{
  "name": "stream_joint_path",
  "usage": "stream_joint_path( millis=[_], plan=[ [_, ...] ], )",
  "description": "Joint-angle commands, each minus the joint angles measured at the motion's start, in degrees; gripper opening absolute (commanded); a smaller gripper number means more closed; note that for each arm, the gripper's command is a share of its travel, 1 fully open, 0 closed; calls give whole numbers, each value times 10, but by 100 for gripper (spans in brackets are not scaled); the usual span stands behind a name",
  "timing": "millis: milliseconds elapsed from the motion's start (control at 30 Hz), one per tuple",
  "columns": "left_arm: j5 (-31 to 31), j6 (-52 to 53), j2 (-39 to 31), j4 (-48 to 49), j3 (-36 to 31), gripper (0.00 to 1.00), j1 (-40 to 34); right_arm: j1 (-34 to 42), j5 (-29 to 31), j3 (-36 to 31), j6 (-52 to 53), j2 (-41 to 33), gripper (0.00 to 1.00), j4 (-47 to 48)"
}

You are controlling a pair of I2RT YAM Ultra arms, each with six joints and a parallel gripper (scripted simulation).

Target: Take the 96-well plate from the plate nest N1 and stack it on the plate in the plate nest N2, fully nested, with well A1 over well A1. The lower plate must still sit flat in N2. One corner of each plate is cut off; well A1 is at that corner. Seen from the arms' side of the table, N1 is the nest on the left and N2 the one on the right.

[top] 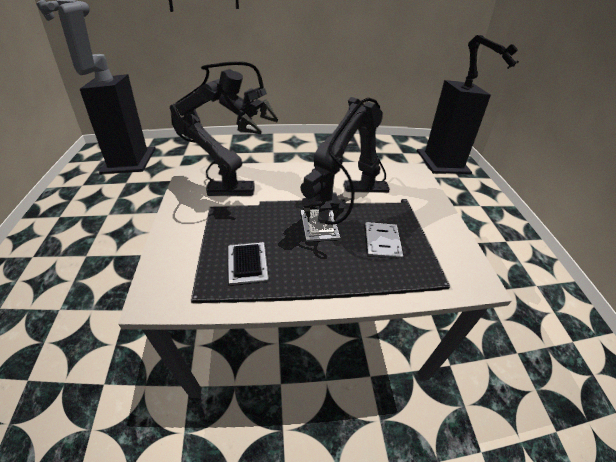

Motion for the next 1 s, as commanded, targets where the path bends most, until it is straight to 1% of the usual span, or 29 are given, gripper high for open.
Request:
stream_joint_path(
  millis=[0,167,267,433,567,800,900,967],
  plan=[
    [-2,1,-26,-29,32,100,1,-5,-1,9,-3,-2,100,-11],
    [-2,0,-26,-38,40,100,1,-5,-1,9,-3,-2,100,-11],
    [-2,-8,-19,-53,57,100,-8,-5,-1,9,-3,-2,100,-11],
    [-1,-11,-43,-142,134,100,-11,-5,-1,9,-3,-2,100,-11],
    [-2,-7,-16,-211,201,100,-7,-5,-1,9,-3,-2,100,-11],
    [-8,-4,-15,-216,203,100,-4,-5,-1,9,-3,-2,100,-8],
    [-44,6,-33,-200,196,100,-1,-7,-2,7,-3,15,100,31],
    [-82,17,-56,-178,182,100,2,-7,-2,1,-3,38,100,66]
  ],
)
